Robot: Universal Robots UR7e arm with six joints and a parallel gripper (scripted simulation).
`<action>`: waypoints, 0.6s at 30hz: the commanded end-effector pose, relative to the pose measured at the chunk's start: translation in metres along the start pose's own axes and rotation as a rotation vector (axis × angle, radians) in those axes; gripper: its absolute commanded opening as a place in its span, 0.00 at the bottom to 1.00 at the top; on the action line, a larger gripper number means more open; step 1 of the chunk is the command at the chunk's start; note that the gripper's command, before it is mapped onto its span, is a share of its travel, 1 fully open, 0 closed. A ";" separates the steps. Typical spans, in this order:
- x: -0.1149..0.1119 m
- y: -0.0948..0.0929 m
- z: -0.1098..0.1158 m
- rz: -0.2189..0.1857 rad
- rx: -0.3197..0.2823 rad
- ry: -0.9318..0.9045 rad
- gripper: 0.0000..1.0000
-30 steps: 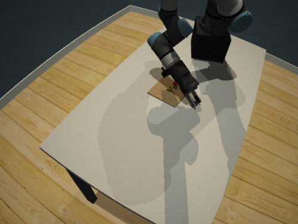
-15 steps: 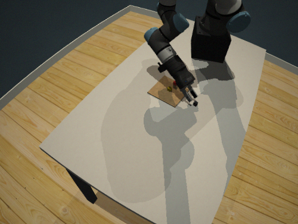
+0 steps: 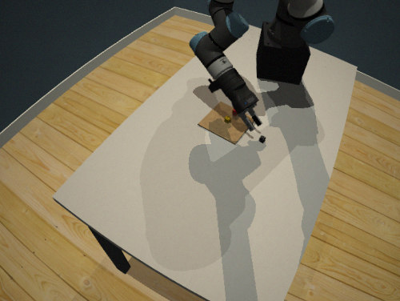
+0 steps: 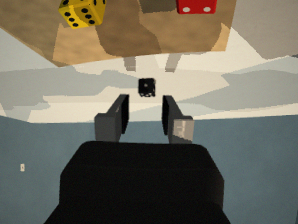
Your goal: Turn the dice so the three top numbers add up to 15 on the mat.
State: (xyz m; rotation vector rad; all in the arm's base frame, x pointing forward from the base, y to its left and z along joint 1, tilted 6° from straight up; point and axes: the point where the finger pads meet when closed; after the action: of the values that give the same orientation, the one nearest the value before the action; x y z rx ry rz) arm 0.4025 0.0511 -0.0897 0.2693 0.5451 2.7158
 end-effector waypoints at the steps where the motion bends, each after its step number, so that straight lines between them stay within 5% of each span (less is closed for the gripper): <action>1: -0.001 0.005 0.004 -0.001 0.002 0.005 0.64; 18: 0.008 0.027 0.046 -0.001 0.002 0.005 0.64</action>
State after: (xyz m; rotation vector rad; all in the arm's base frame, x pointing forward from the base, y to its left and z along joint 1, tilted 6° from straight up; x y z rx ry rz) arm 0.4026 0.0453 -0.0495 0.2523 0.5585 2.7122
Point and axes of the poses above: the point where the finger pads meet when closed, its own y axis back along the fingers, its own x axis across the jaws, z = x × y, and after that the axes turned 12 degrees about -y, right-handed
